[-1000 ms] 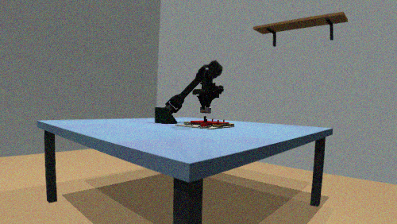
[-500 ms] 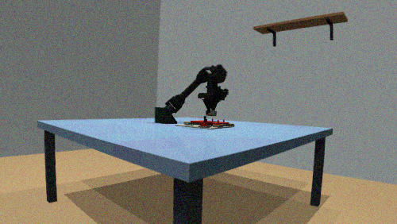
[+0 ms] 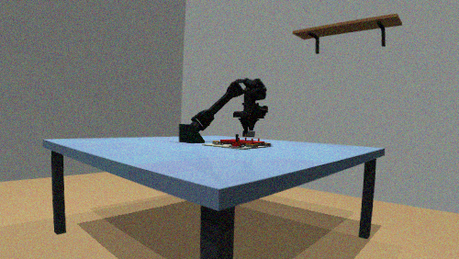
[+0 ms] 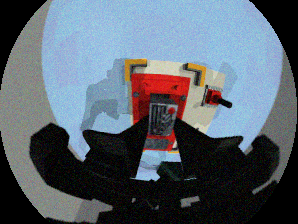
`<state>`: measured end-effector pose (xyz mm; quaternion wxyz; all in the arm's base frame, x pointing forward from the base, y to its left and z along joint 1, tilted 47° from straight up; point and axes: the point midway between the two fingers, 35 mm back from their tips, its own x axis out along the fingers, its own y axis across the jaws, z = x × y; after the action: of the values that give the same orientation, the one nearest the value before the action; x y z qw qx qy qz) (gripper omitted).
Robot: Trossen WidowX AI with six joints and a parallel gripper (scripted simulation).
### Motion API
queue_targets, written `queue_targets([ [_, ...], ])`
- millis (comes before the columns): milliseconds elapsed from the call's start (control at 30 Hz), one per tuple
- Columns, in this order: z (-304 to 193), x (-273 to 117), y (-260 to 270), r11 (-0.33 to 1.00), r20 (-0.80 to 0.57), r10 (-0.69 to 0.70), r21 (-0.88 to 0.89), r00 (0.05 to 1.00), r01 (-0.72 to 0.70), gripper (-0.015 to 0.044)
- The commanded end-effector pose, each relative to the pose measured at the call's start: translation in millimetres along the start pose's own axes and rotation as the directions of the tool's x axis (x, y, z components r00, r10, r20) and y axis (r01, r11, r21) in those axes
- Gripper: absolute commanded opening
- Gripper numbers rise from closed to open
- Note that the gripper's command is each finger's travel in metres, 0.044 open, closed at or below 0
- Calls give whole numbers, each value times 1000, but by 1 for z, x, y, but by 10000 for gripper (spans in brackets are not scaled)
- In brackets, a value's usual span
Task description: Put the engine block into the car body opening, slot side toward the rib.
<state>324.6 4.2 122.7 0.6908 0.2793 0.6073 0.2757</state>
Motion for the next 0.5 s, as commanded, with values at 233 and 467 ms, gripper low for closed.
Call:
queue_targets([
  [233, 1, 1, 3, 1000, 0, 3, 12, 1000, -3, 158],
  [467, 1, 1, 3, 1000, 0, 3, 12, 1000, -3, 158],
])
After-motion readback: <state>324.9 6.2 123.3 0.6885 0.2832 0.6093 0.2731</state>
